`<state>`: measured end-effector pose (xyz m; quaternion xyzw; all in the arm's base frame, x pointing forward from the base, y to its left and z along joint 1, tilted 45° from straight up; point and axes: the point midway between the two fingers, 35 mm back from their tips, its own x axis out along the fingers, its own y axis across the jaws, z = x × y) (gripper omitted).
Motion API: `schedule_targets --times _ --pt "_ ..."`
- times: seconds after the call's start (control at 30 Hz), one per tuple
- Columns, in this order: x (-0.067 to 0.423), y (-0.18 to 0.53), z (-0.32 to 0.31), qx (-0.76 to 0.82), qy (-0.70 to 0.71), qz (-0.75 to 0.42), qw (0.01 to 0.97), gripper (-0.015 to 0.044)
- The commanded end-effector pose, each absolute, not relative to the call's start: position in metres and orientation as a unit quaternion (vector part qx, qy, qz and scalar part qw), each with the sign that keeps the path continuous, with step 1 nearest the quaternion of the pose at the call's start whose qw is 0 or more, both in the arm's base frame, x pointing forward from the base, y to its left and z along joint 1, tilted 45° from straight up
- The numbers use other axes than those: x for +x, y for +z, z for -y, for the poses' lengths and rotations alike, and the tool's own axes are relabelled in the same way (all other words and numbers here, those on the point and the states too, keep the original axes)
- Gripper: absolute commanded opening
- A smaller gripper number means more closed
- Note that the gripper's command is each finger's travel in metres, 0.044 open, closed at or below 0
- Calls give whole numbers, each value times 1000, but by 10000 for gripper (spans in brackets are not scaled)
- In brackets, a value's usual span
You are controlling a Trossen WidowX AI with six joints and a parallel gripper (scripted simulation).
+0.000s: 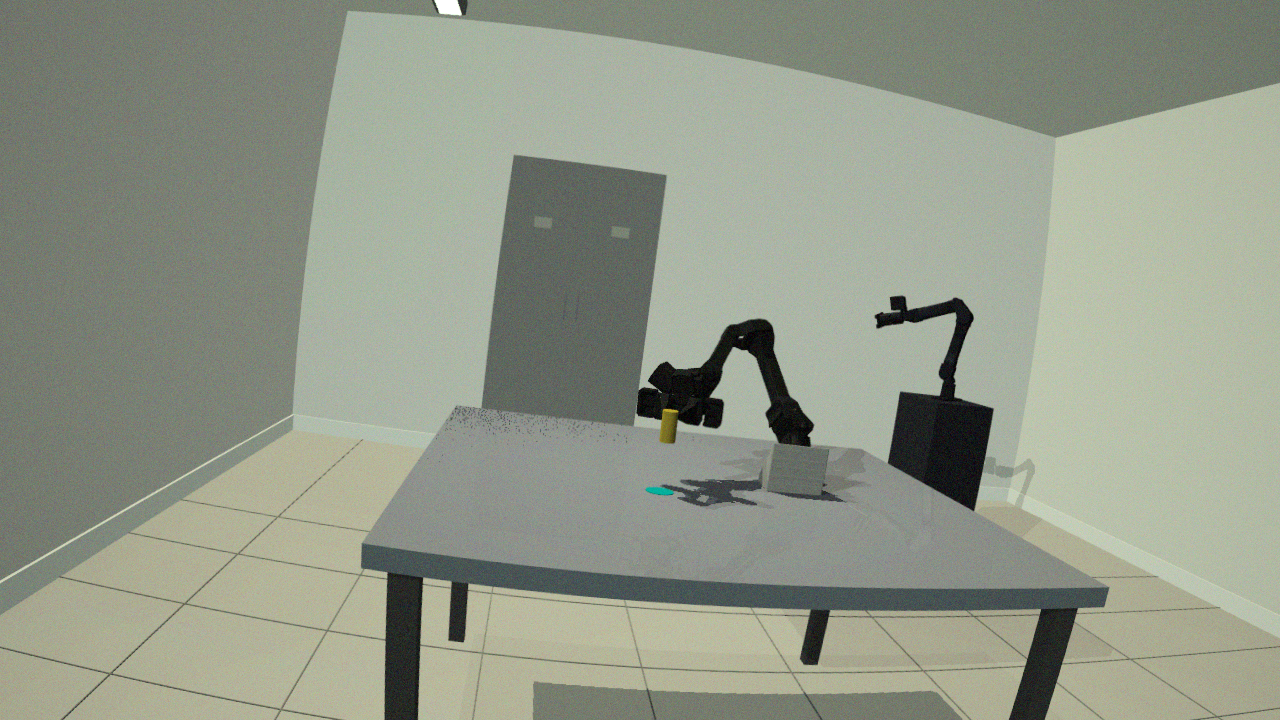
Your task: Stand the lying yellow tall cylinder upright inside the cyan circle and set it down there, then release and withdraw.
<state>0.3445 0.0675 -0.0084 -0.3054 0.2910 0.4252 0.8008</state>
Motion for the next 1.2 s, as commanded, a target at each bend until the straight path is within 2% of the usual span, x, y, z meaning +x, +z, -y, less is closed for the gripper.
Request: schedule_targets --times 0.0,0.27,0.8,1.17 --pt "345 -7 -69 -307 428 -285 801 105" --pt "345 -9 -66 -307 428 -286 801 105" --pt "332 -66 -11 -308 428 -288 800 105" --pt "329 -85 6 -307 424 -295 800 105"
